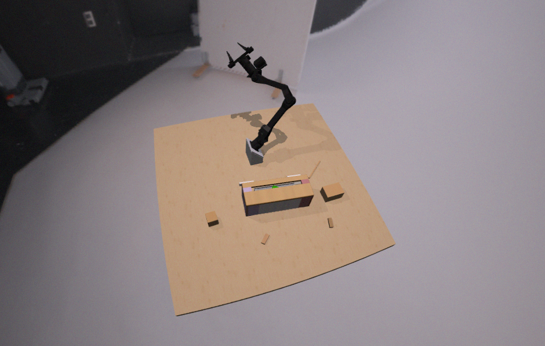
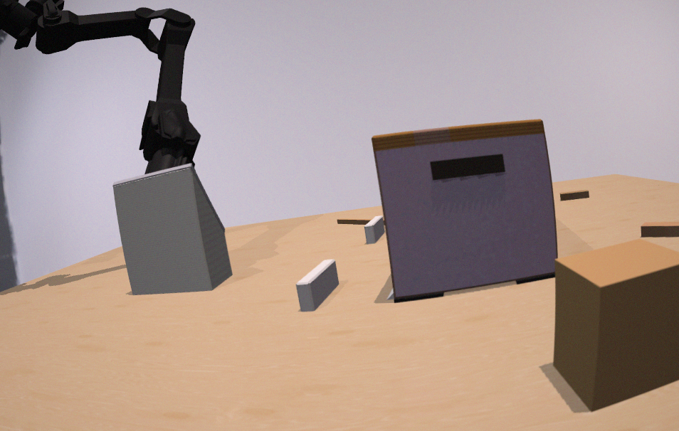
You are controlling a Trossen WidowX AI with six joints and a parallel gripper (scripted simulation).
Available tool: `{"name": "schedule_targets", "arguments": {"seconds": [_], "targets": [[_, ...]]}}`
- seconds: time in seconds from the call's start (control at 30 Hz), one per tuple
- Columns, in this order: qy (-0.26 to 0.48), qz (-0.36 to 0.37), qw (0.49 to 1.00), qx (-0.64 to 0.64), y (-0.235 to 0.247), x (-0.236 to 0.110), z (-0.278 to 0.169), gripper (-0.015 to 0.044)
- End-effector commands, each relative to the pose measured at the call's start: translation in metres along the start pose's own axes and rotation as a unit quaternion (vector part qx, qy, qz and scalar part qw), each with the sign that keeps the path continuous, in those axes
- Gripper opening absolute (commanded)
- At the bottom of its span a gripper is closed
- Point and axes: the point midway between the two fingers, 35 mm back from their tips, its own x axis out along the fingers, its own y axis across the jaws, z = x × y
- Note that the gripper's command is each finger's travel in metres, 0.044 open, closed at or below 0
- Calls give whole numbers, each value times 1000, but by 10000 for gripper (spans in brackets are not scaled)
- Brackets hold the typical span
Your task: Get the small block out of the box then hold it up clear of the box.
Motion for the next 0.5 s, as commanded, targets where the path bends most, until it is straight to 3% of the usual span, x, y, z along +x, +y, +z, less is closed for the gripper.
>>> {"name": "schedule_targets", "arguments": {"seconds": [0.0, 0.23, 0.47], "targets": [[2, -2, 1000, -3, -1, 1, -3, 400], [105, -83, 983, -126, -49, 9, -106, 400], [238, -127, 924, -271, -95, -11, -216, 400]]}}
